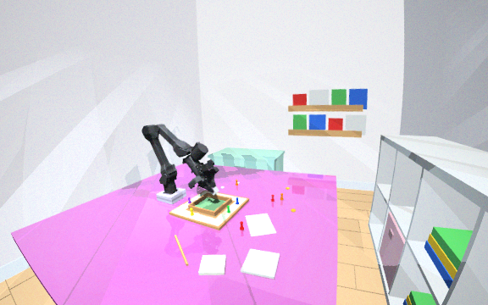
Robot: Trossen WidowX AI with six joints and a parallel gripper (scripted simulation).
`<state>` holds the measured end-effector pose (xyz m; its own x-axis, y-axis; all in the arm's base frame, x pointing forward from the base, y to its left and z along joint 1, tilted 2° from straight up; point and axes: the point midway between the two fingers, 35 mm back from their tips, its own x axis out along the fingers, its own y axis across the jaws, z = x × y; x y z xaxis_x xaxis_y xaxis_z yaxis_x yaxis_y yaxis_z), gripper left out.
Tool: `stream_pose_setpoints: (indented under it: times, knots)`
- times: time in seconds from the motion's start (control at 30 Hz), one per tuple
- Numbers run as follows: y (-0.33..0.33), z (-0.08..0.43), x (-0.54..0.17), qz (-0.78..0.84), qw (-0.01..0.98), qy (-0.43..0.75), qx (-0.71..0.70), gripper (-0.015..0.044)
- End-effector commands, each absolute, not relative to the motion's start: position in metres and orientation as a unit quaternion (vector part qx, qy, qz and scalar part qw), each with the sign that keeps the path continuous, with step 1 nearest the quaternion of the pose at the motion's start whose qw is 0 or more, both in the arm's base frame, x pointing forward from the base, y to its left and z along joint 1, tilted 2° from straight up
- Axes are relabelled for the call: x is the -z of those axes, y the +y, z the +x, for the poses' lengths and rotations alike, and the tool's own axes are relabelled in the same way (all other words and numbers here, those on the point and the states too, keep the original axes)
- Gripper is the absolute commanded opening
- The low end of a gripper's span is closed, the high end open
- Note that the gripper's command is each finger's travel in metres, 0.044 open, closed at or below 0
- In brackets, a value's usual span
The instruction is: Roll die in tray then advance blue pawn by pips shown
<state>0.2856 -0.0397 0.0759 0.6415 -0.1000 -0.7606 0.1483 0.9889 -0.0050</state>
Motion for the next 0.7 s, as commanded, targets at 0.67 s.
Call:
stream_pose_setpoints:
  times: [0.67]
  knots:
    - [-0.037,0.252,-0.109,0.024,0.931,0.358,0.072,0.0]
